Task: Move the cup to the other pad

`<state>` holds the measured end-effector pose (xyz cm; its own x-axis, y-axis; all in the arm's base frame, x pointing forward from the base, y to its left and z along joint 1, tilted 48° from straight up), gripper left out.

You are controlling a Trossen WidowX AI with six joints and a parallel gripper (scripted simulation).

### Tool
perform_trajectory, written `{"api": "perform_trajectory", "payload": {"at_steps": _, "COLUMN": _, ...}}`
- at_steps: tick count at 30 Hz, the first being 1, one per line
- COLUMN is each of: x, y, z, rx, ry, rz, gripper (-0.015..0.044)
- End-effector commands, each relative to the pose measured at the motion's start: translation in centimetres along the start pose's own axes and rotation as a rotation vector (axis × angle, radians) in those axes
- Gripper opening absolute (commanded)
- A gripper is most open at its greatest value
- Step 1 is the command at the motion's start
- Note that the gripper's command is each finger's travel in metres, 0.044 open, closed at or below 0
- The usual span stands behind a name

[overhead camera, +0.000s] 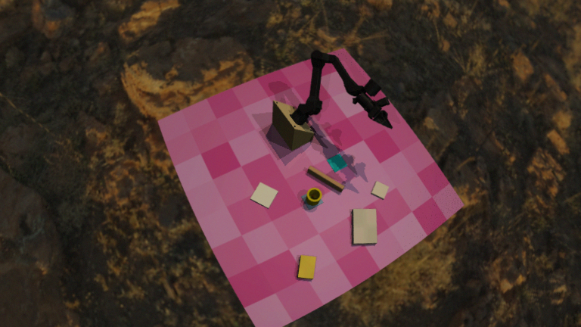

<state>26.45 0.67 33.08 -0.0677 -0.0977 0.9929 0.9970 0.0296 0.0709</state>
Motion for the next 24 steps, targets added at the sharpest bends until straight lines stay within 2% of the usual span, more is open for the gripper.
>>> {"api": "perform_trajectory", "payload": {"at_steps": 1, "x": -0.2, "y": 0.2, "z": -0.1, "rx": 0.0, "ry": -0.007, "rz": 0.01, "gripper": 0.0374}}
{"api": "perform_trajectory", "payload": {"at_steps": 9, "x": -7.9, "y": 6.0, "z": -3.8, "rx": 0.054, "ry": -0.267, "rz": 0.463, "gripper": 0.0167}}
{"api": "perform_trajectory", "payload": {"at_steps": 16, "x": -16.6, "y": 7.9, "z": -8.4, "rx": 0.236, "ry": -0.352, "rz": 0.853, "gripper": 0.0167}}
{"api": "perform_trajectory", "payload": {"at_steps": 24, "x": -25.0, "y": 7.4, "z": -12.1, "rx": 0.557, "ry": -0.337, "rz": 1.113, "gripper": 0.0167}}
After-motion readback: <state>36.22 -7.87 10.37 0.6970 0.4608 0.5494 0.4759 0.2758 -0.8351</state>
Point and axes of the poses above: the point midway between the two fingers, 35 mm back from their tips, its own y axis out along the fingers, its own z axis across the jaws, x = y × z, the point moved 5 cm from there along -y, back along the fingers, and after that the axes turned 6 degrees about y, right-handed, at the moved point
